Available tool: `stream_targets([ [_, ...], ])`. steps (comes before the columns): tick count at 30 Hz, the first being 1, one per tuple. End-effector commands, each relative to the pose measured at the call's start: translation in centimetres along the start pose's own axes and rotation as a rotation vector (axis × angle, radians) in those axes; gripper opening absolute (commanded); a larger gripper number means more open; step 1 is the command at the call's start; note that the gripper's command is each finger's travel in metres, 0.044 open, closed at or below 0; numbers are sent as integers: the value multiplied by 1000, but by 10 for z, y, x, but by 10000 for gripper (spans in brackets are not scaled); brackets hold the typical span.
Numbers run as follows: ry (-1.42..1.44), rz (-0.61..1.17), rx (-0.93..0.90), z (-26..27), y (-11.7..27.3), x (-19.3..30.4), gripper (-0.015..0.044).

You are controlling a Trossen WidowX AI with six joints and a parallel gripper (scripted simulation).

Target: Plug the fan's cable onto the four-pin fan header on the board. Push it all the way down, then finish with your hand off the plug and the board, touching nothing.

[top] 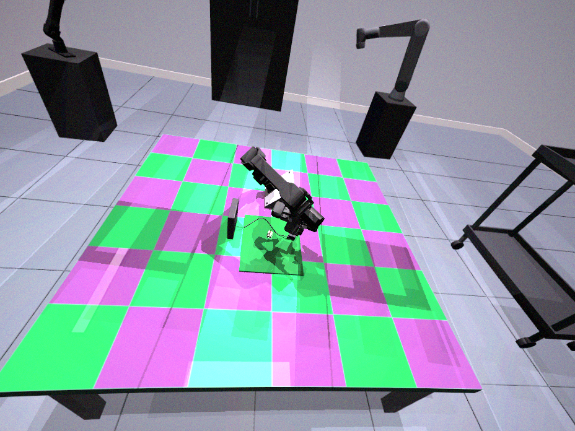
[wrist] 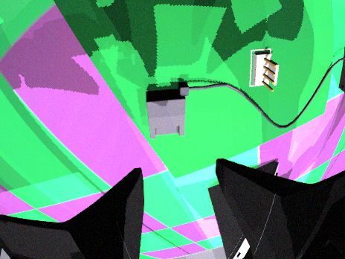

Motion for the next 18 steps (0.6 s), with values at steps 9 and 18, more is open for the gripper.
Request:
stream_targets([
  [9, 2, 8, -2, -2, -28, -13, 210],
  [18, 2, 8, -2, -3, -39, -18, 210],
])
Point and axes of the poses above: the point midway between the two fingers, 35 mm back from their tips, its own y axis back along the fingers, its own z axis across the jaws, x = y × z, the point moved 1 cm from there along y, back along the fingers, and after that the axes turned 14 degrees about y, right-handed, at the moved point
